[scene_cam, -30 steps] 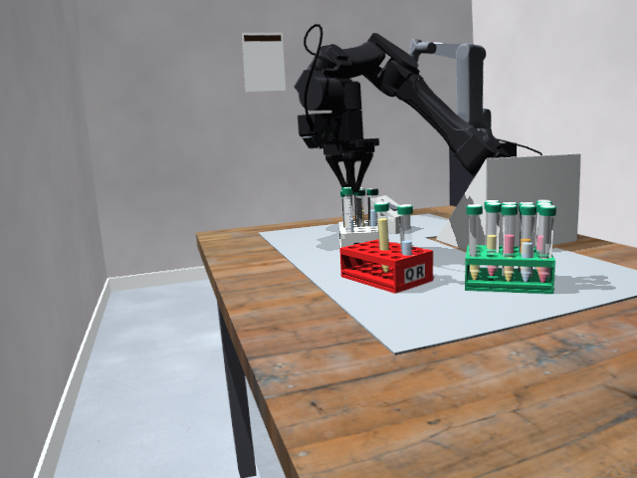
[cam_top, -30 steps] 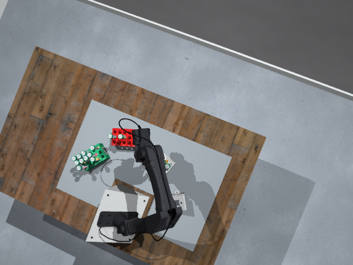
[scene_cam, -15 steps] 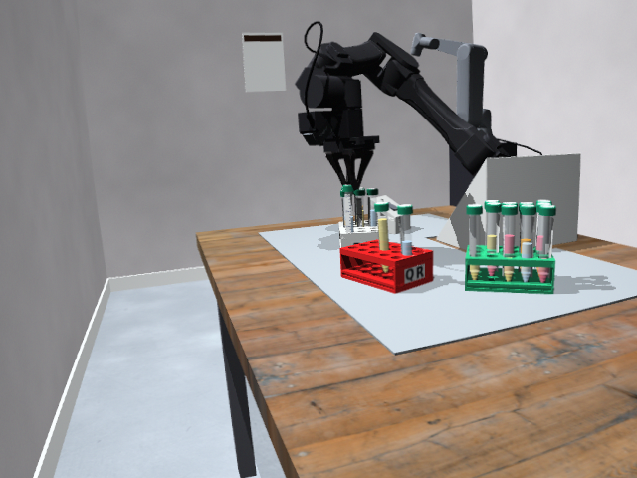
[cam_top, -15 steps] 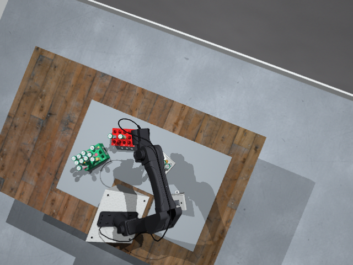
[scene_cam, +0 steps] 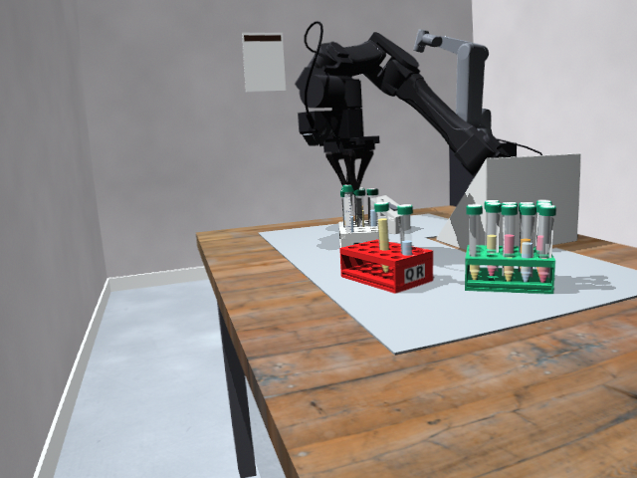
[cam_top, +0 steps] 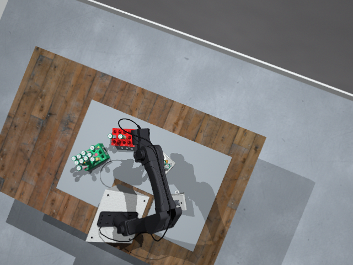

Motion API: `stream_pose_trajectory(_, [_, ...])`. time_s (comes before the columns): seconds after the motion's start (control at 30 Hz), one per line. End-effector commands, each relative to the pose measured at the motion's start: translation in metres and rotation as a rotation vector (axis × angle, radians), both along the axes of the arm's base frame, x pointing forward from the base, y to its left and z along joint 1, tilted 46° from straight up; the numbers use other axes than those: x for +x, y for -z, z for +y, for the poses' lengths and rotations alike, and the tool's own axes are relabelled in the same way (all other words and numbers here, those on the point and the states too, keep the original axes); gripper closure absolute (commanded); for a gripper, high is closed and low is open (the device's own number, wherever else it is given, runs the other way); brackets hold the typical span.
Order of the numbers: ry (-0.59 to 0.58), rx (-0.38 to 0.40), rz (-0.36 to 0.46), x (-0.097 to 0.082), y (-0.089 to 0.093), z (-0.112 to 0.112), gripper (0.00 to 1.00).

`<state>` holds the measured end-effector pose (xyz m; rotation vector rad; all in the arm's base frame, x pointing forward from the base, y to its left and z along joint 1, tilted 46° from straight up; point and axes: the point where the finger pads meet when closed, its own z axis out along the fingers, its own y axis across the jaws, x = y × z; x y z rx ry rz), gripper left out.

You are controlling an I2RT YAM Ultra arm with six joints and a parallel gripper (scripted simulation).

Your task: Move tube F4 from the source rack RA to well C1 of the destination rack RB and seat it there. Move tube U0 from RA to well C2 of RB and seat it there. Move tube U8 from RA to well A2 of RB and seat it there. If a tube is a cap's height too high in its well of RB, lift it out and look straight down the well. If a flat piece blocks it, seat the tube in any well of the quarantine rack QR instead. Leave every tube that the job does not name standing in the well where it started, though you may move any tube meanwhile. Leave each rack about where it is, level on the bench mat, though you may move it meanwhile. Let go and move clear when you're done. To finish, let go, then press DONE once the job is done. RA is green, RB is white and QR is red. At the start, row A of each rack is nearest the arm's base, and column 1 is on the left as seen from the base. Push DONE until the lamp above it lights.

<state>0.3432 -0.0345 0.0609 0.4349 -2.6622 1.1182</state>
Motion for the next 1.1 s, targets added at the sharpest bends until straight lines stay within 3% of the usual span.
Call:
stream_pose_trajectory(0.0, [-0.026,0.024,-0.042,0.006,-0.015,0.017,1.00])
stream_pose_trajectory(0.47, [-0.028,0.024,-0.040,0.005,-0.015,0.016,1.00])
stream_pose_trajectory(0.57, [-0.033,0.014,0.002,-0.005,-0.007,0.012,1.00])
stream_pose_trajectory(1.07, [-0.036,0.019,-0.016,-0.002,-0.001,0.008,1.00])
